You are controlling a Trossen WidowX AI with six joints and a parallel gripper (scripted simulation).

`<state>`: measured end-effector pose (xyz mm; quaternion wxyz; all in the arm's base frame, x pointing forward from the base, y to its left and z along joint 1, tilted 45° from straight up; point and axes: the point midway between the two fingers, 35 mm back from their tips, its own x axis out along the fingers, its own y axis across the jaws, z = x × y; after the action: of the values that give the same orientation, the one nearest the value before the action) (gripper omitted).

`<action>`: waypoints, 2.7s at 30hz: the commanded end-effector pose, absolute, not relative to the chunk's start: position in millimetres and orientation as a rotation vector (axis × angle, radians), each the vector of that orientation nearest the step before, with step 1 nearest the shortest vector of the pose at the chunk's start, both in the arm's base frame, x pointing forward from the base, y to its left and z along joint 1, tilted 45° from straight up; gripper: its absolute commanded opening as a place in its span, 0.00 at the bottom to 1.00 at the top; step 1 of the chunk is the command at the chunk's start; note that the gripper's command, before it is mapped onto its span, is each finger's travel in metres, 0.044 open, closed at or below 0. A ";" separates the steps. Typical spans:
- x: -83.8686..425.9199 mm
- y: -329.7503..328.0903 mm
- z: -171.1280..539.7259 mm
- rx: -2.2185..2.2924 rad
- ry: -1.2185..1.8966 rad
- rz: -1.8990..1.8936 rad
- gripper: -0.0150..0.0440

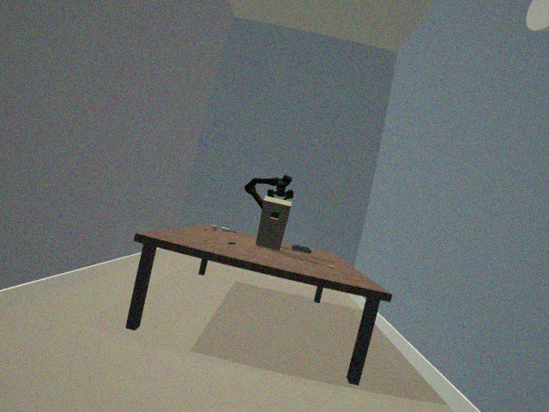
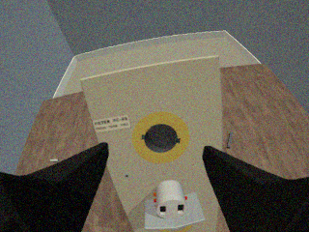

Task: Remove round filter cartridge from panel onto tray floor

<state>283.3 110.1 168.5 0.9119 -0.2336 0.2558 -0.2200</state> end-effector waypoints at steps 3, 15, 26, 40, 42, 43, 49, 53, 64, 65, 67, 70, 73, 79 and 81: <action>281.8 122.3 182.8 -0.483 0.526 -0.457 0.96; 240.0 45.5 96.7 -0.606 0.984 -0.563 0.77; 245.1 39.3 90.0 -0.604 0.986 -0.561 0.77; 255.6 23.8 76.6 -0.604 0.985 -0.560 0.77; 257.0 21.4 74.9 -0.604 0.984 -0.561 0.77; 257.7 20.2 74.1 -0.604 0.984 -0.561 0.77; 261.5 12.8 69.3 -0.606 0.981 -0.563 0.77; 262.4 11.0 68.2 -0.607 0.980 -0.564 0.77; 262.4 13.9 70.0 -0.599 0.980 -0.563 0.66; 262.4 13.9 70.0 -0.599 0.980 -0.563 0.65; 262.4 13.9 70.0 -0.599 0.980 -0.563 0.62; 262.4 13.9 70.0 -0.599 0.980 -0.563 0.59; 262.4 13.9 70.0 -0.599 0.980 -0.563 0.52; 267.9 18.1 75.7 -0.601 0.979 -0.563 0.26; 272.5 21.5 80.4 -0.602 0.979 -0.563 0.25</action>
<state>264.4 15.4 72.6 0.7990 -0.2846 0.4601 -0.2626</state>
